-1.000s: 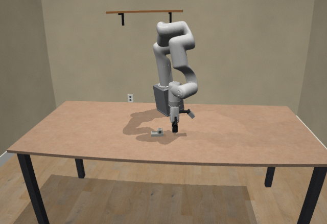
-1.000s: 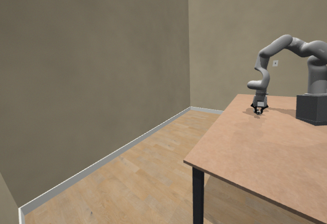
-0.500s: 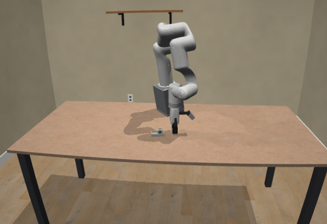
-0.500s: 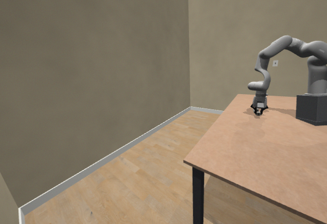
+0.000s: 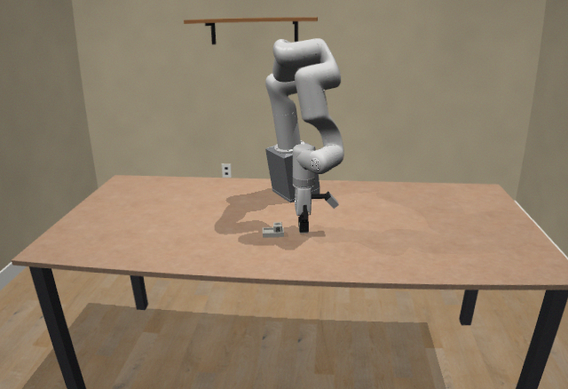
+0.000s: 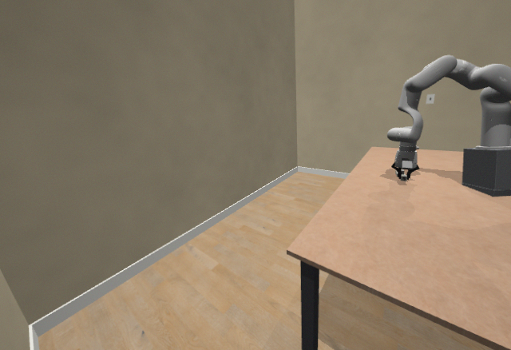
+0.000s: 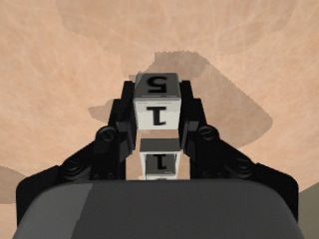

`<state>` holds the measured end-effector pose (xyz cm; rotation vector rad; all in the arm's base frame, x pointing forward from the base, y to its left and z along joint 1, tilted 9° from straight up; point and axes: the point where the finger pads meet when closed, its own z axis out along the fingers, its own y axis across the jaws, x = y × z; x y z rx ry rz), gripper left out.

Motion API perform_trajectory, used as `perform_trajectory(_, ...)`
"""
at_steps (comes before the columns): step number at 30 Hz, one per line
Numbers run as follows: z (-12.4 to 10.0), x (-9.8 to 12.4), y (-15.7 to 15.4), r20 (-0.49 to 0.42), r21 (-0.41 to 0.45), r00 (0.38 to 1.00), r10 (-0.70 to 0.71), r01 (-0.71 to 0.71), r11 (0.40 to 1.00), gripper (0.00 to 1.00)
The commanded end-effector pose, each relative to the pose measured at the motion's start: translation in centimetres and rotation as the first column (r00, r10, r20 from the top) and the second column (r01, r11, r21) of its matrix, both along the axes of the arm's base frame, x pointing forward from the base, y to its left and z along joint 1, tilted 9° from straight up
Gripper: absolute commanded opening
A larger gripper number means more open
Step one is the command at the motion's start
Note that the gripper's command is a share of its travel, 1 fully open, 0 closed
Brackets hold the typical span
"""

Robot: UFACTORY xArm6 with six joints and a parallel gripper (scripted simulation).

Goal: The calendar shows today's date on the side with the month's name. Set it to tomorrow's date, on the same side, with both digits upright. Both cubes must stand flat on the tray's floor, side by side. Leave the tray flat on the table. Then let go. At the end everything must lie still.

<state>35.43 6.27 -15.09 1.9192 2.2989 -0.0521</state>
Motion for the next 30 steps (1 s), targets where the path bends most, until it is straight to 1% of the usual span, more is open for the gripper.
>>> perform_trajectory(1, 0.08, 0.1, 0.05, 0.002, 0.001, 1.0, 0.0, 0.0, 1.0, 0.27)
perform_trajectory(30, 0.09, 0.34, 0.09, 0.002, 0.001, 1.0, 0.0, 0.0, 1.0, 0.27)
